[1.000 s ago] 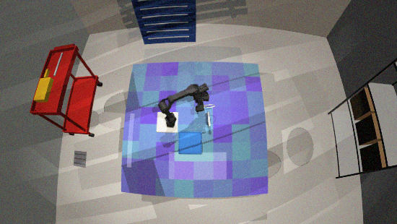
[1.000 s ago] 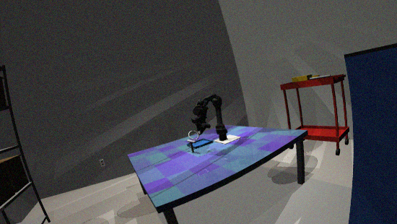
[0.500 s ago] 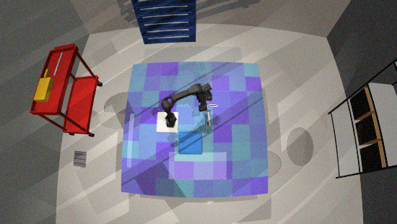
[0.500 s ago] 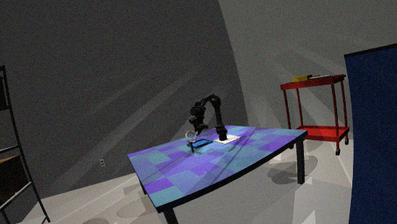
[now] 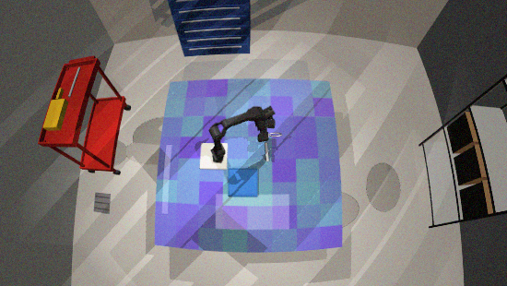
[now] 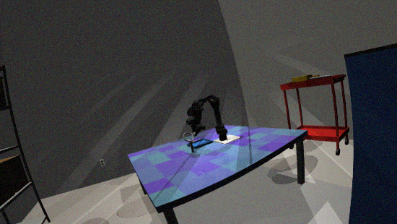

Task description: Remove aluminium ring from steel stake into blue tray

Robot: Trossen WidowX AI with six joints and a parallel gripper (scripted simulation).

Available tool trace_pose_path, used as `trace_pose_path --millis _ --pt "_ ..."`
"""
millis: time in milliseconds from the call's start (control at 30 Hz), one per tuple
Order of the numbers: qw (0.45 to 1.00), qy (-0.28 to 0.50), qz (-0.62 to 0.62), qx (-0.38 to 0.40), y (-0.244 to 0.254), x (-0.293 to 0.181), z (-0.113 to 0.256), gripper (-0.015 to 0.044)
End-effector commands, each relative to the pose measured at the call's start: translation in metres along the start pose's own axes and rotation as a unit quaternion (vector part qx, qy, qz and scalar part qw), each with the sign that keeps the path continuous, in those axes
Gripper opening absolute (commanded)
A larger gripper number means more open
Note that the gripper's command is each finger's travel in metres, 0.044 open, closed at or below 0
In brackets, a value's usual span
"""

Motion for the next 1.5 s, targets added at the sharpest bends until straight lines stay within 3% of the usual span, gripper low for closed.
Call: trace_pose_path --millis 0,833,1467 --pt "1.0 -0.004 0.0 0.002 -0.002 0.008 -0.001 0.0" --pt "1.0 -0.006 -0.002 0.001 -0.007 0.036 -0.012 0.0" --pt "0.977 -0.048 -0.206 -0.003 -0.021 0.014 -0.007 0.0"
Point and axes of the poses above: the point midway between the two fingers, 35 mm back from their tips, its own z axis back along the fingers, its own y axis across the jaws, x = y × z, the point moved 3 cm from there along z, back along the fingers, and after that the axes turned 11 degrees about z, right-handed, at the moved point
